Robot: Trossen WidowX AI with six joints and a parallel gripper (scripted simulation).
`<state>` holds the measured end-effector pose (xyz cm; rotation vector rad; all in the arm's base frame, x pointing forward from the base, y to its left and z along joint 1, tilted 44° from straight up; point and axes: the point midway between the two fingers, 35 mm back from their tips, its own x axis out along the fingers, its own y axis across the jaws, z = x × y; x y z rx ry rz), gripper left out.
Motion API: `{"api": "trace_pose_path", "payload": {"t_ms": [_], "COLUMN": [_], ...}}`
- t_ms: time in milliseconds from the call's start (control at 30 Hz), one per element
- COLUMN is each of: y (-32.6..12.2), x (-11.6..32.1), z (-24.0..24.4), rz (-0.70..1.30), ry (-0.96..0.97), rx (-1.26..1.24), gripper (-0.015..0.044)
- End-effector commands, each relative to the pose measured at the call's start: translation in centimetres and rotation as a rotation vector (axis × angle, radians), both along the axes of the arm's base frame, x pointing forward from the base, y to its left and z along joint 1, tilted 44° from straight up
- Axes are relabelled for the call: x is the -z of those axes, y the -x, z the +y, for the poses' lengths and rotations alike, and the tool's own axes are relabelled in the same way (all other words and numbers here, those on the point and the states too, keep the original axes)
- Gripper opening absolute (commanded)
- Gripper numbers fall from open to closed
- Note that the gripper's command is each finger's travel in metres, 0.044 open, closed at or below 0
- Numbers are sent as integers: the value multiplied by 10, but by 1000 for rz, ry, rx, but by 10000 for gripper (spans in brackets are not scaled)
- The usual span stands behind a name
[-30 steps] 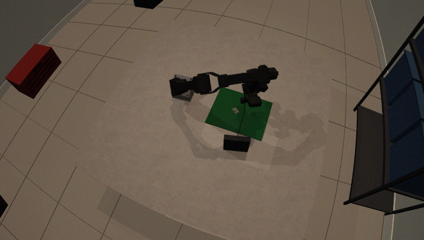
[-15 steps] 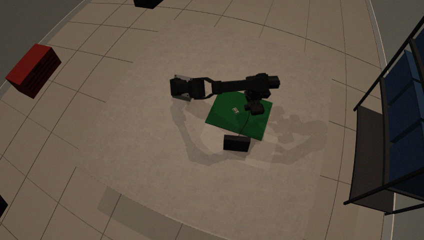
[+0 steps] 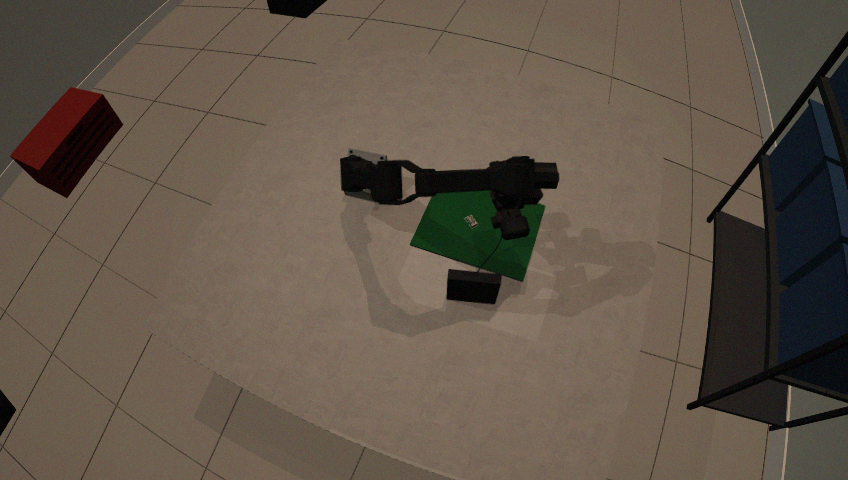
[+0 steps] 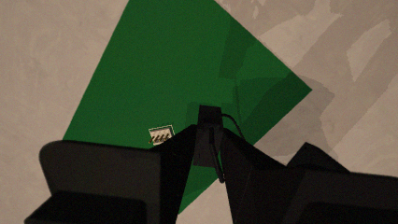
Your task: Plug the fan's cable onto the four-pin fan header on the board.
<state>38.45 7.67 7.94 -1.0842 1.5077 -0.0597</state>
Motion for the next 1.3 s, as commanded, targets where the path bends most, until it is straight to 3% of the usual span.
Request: {"api": "trace_pose_path", "payload": {"t_ms": [0, 1267], "y": [0, -8], "x": [5, 43], "z": [-3, -14], "rz": [0, -85], "ry": [-38, -377], "rx": [2, -52], "gripper": [0, 0]}}
